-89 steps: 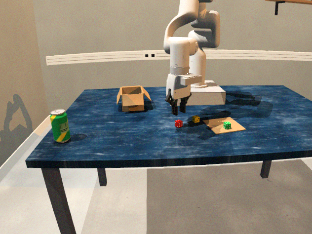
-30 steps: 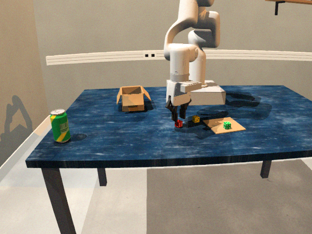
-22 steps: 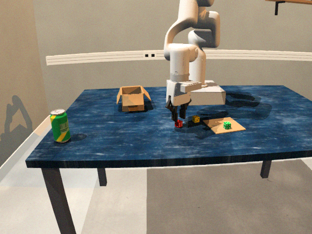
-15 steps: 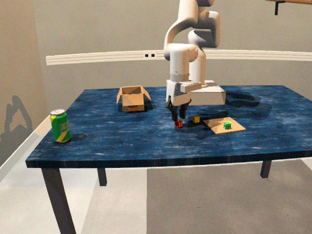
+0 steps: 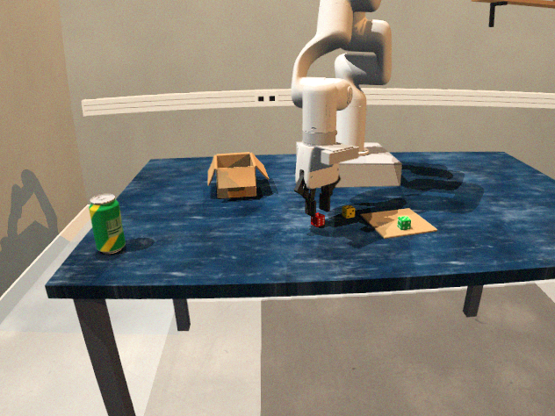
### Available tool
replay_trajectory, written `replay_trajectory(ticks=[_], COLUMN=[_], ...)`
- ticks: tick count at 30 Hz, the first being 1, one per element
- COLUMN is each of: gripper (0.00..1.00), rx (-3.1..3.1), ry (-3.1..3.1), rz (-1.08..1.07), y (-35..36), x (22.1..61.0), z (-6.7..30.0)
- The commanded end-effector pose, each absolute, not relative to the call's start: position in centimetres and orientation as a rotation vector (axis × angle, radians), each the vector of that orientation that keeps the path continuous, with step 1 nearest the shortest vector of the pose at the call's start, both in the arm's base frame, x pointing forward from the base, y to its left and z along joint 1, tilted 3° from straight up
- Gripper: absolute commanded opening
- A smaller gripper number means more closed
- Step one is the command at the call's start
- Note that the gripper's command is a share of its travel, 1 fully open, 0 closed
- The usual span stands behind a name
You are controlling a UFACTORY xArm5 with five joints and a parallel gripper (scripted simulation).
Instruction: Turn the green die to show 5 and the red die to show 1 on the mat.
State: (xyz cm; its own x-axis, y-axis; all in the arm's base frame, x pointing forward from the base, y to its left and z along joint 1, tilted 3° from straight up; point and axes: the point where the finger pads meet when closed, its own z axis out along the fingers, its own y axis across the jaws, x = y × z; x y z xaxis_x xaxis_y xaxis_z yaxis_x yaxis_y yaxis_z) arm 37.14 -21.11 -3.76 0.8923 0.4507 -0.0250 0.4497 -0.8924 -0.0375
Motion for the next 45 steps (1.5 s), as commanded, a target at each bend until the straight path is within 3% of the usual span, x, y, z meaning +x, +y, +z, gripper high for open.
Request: replay_trajectory(ticks=[1,45], gripper=[0.42,0.42], rx=[-3.028,-3.028], ry=[-0.721,-0.721], rz=[0.047,0.047], y=[-21.2,-21.1], x=[37.3,37.2], z=[-3.6,-5.1])
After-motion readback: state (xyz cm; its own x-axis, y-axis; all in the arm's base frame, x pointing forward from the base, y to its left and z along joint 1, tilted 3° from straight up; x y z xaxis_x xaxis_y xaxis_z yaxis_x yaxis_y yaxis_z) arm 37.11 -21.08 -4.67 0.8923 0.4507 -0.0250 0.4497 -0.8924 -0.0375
